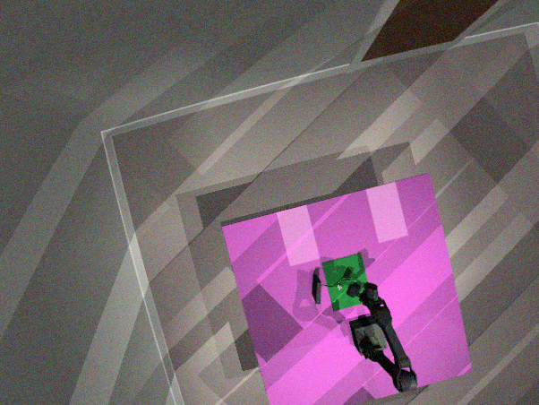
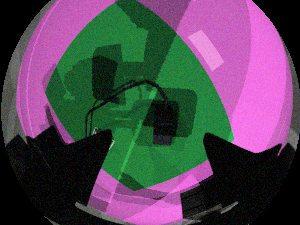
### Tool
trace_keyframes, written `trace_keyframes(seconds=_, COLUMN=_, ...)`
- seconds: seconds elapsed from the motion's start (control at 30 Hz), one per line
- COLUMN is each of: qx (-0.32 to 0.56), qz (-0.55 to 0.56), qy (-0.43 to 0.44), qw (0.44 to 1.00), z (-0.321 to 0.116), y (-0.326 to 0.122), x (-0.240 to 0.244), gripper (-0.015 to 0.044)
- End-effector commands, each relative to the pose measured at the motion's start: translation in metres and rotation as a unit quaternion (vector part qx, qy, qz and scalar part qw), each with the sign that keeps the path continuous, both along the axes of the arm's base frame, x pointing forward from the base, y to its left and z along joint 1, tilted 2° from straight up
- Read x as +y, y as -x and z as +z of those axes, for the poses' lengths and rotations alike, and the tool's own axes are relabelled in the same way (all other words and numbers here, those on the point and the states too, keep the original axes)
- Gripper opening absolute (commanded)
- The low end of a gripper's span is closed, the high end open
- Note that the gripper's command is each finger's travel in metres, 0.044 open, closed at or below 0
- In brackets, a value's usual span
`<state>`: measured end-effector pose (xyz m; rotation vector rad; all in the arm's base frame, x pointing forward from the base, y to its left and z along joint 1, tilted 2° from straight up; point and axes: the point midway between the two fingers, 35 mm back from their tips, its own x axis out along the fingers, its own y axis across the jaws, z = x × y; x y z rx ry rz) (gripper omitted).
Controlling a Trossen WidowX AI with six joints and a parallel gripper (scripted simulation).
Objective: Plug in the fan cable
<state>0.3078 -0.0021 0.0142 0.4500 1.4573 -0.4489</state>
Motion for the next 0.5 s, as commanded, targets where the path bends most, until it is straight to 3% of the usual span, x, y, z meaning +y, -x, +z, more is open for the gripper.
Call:
trace_keyframes(seconds=0.0, qx=0.008, qz=0.001, qy=0.003, qw=1.0, z=-0.01, y=0.003, x=-0.001, gripper=0.044)
trace_keyframes(seconds=0.47, qx=0.008, qz=0.001, qy=0.003, qw=1.0, z=-0.033, y=0.003, x=-0.001, gripper=0.044)
